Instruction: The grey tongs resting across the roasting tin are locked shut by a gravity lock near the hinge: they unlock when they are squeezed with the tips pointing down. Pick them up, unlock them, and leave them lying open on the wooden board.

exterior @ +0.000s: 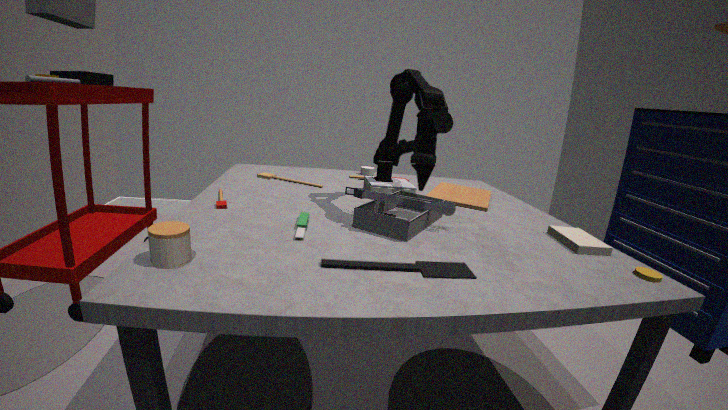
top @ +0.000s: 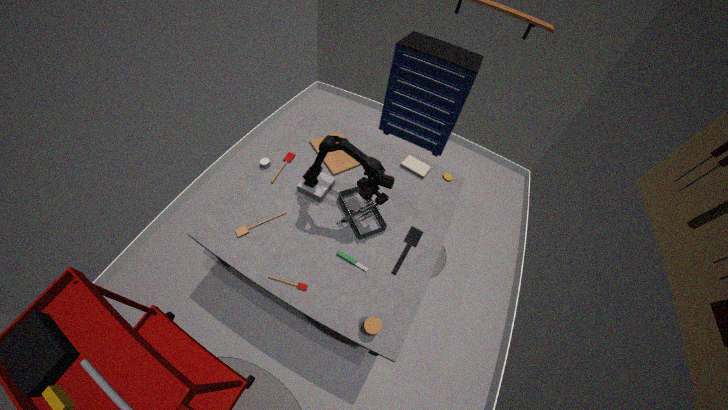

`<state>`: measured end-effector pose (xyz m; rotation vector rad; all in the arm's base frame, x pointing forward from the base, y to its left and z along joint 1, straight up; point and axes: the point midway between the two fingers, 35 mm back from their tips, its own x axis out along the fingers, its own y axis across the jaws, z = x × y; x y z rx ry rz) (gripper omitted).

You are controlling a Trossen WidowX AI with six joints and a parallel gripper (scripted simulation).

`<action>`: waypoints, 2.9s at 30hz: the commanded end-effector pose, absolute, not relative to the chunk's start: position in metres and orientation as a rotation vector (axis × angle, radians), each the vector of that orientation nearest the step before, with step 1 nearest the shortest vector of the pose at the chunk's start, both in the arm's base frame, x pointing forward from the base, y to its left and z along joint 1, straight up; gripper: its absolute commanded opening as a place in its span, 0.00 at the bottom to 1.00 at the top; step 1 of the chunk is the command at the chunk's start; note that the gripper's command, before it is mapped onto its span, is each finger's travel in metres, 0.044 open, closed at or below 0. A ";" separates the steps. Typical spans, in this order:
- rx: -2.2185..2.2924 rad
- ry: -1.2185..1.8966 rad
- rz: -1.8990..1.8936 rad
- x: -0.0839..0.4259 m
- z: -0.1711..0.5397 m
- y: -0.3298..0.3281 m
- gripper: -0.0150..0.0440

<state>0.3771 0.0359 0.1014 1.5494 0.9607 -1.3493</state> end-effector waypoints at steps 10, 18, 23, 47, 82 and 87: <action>1.524 0.971 -1.478 0.359 0.086 -0.006 1.00; 1.524 0.971 -1.478 0.359 0.085 -0.006 1.00; 1.524 0.971 -1.478 0.360 0.079 -0.006 1.00; 1.524 0.971 -1.478 0.362 0.039 -0.006 1.00; 1.529 0.970 -1.481 0.361 0.019 -0.005 0.41; 1.529 0.970 -1.481 0.361 0.019 -0.005 0.35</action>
